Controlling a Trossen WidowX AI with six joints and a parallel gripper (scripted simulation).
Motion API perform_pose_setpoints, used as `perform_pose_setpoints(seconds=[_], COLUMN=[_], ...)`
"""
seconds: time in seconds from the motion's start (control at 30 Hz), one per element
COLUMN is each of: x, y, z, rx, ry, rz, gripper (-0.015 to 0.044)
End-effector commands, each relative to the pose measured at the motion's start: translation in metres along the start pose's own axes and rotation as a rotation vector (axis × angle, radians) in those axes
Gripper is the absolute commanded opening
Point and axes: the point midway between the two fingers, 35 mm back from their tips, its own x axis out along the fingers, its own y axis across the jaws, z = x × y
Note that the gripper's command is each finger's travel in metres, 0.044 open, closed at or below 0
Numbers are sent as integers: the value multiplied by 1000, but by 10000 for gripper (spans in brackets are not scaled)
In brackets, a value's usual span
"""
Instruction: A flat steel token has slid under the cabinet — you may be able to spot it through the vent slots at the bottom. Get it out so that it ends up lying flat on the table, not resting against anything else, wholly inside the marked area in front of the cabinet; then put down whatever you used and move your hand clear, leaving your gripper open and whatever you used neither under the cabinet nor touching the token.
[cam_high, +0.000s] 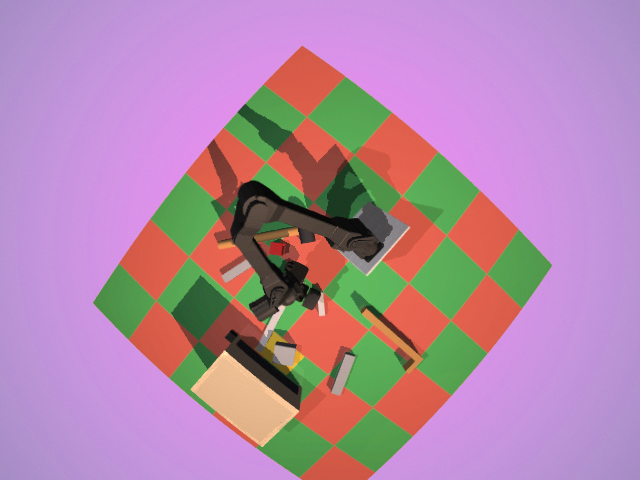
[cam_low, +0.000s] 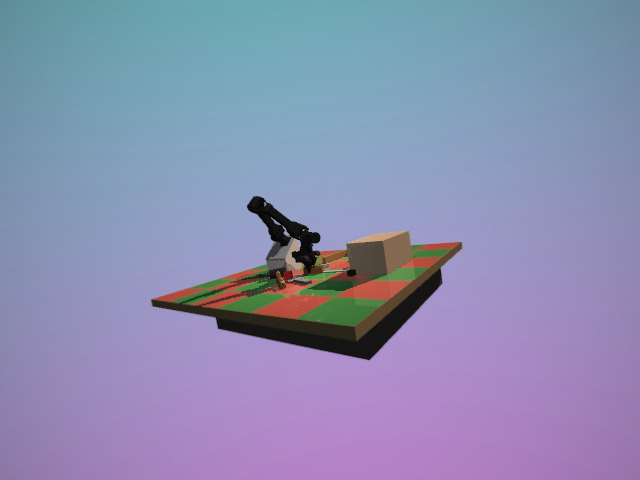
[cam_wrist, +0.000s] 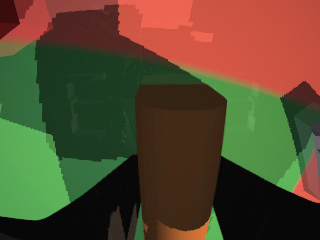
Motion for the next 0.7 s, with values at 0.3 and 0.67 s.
perform_pose_setpoints(seconds=[0.3, 0.67], x=[0, 0], y=[1, 0], z=[-20, -33], rx=[11, 12], ry=[7, 7], rz=[2, 2], gripper=[0, 0])
